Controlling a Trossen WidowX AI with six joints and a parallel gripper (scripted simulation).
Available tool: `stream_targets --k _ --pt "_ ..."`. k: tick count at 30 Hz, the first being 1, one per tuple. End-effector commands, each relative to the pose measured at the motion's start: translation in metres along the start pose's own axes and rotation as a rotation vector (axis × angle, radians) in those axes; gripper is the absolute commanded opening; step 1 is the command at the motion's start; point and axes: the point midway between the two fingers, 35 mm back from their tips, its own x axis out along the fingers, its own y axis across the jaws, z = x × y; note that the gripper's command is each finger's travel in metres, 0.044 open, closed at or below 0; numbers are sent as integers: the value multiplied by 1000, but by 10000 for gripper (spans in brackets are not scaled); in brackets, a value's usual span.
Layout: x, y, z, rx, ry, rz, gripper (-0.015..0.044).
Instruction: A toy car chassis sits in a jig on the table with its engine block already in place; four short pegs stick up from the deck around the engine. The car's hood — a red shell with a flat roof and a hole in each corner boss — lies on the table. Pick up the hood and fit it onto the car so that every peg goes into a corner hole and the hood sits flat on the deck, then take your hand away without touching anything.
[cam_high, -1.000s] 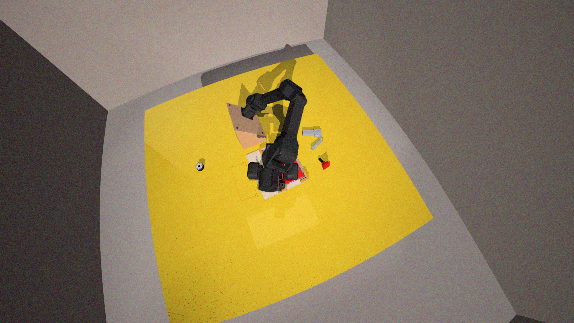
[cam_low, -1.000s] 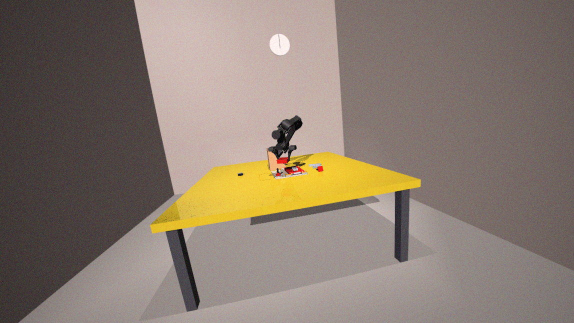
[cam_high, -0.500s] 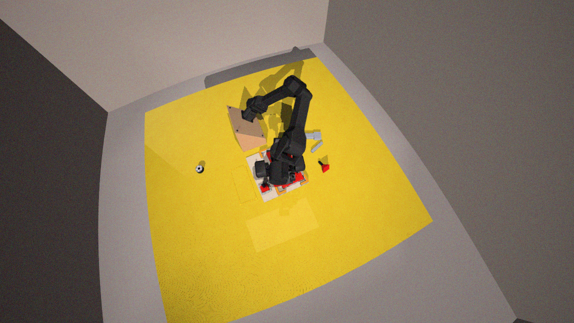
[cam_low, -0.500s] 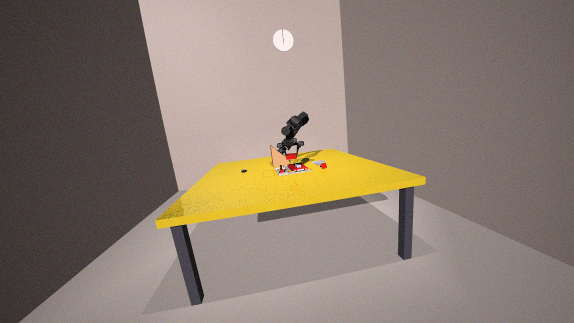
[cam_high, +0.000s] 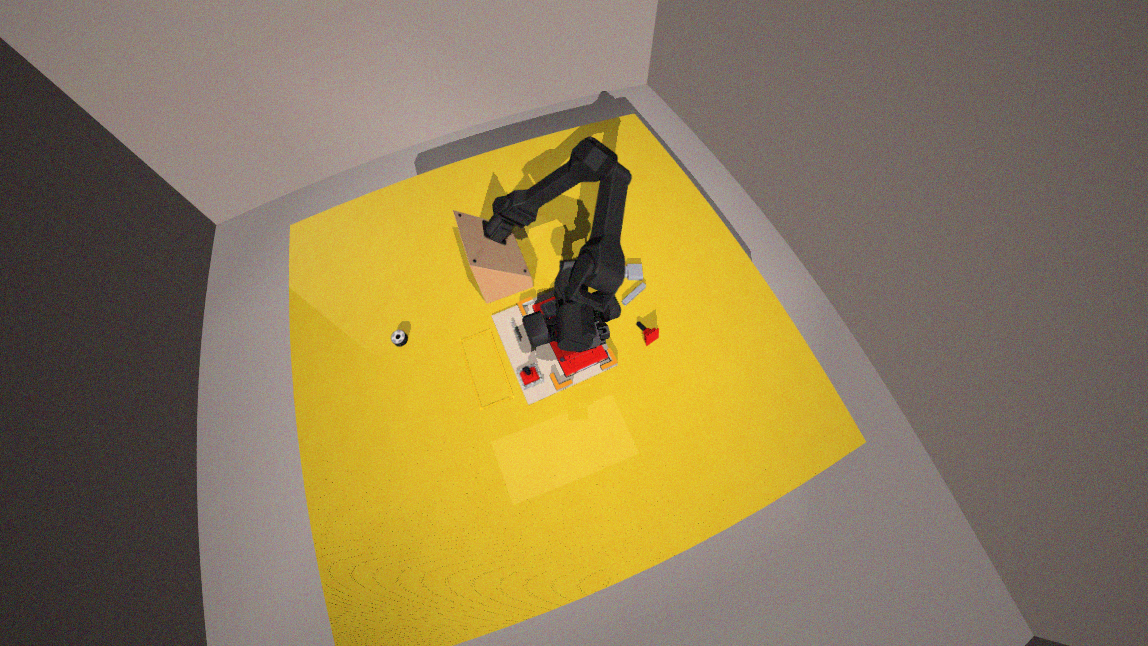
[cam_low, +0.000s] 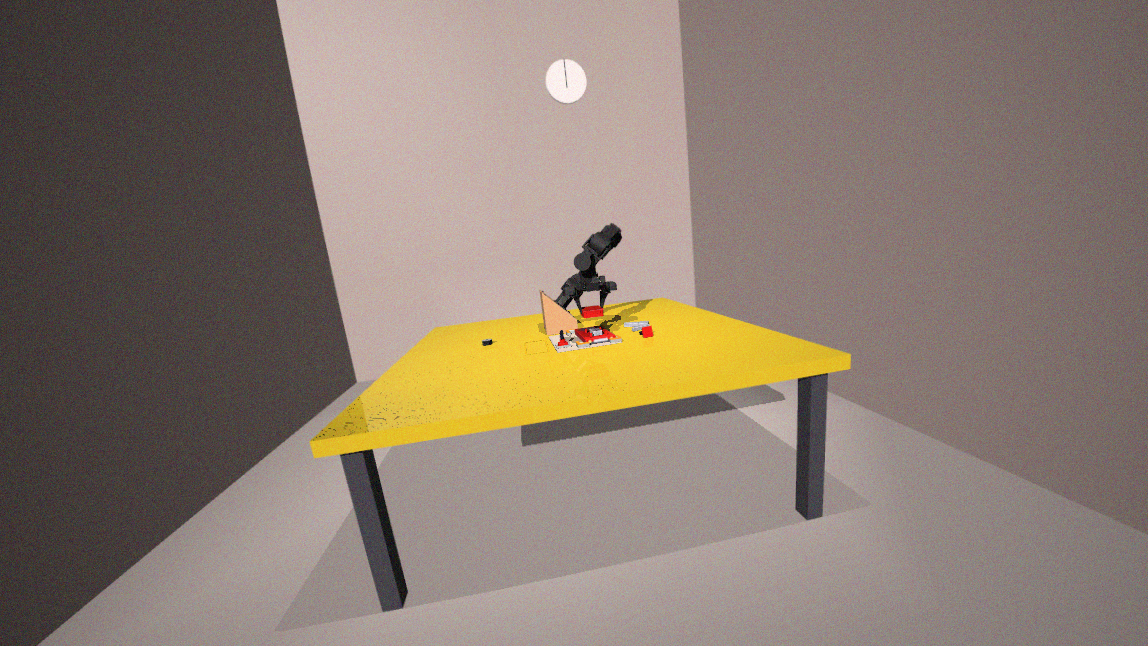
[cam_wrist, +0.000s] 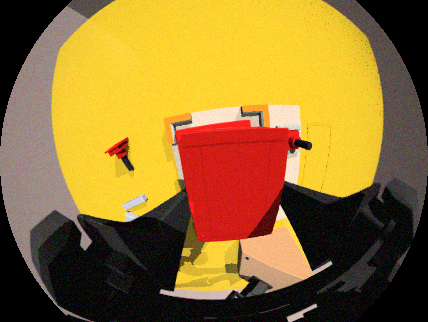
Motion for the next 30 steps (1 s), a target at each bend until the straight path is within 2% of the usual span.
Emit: stream_targets --k 1,10,21,30 --pt "0 8 -7 -52 -6 6 0" --pt "7 9 -8 -69 -6 7 0" --pt "50 10 -8 -69 -7 9 0" --pt "50 11 -9 -69 -7 9 0"
